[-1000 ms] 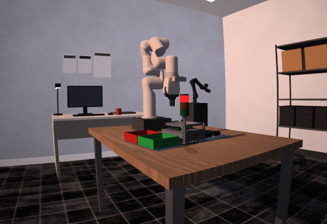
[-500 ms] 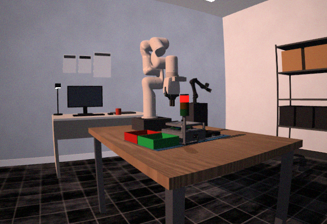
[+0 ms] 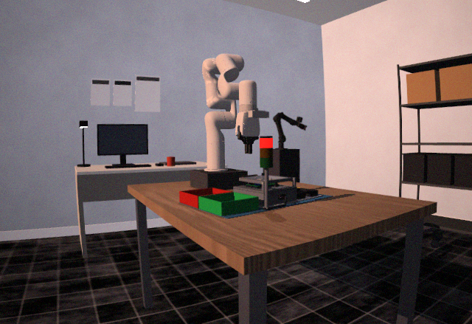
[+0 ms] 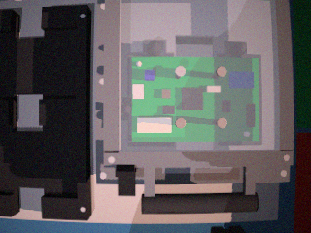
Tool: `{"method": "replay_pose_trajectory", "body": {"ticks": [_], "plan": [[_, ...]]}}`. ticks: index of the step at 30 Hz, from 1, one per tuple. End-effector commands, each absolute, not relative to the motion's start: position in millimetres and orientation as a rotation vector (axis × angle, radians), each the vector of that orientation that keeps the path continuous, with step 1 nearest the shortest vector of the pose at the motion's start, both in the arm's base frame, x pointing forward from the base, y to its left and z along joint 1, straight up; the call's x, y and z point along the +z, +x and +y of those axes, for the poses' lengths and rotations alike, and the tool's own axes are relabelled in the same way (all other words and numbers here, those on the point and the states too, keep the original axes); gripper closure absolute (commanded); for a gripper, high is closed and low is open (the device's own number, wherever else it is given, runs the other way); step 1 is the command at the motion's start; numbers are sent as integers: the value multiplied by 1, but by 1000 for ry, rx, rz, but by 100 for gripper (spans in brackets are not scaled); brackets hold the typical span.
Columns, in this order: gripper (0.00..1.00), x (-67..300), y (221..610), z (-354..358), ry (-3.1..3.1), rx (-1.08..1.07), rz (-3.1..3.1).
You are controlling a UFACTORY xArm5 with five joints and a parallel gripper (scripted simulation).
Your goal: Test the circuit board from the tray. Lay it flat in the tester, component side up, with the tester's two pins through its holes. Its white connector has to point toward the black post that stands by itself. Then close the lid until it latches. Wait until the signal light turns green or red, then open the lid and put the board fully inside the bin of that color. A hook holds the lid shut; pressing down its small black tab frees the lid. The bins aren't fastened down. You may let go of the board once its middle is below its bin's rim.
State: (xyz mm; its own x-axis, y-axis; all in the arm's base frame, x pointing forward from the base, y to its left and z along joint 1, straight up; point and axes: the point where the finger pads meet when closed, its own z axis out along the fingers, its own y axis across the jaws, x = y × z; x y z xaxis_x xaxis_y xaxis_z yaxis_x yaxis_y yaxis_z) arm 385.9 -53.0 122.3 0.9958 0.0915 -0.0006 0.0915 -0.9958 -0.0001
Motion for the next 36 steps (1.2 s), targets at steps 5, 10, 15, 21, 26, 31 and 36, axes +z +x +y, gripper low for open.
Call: {"method": "replay_pose_trajectory", "body": {"ticks": [5, 10, 15, 21, 26, 31, 36], "plan": [[100, 124, 386, -43, -3139, -5, -144], [100, 124, 384, -24, -3139, -5, -144], [100, 124, 382, -3, -3138, -5, -144], [100, 124, 381, 7, -3138, -5, -144], [100, 124, 381, 10, -3138, -5, -144], [100, 120, 381, 10, -3138, -5, -144], [100, 105, 381, 10, -3138, -5, -144]]}}
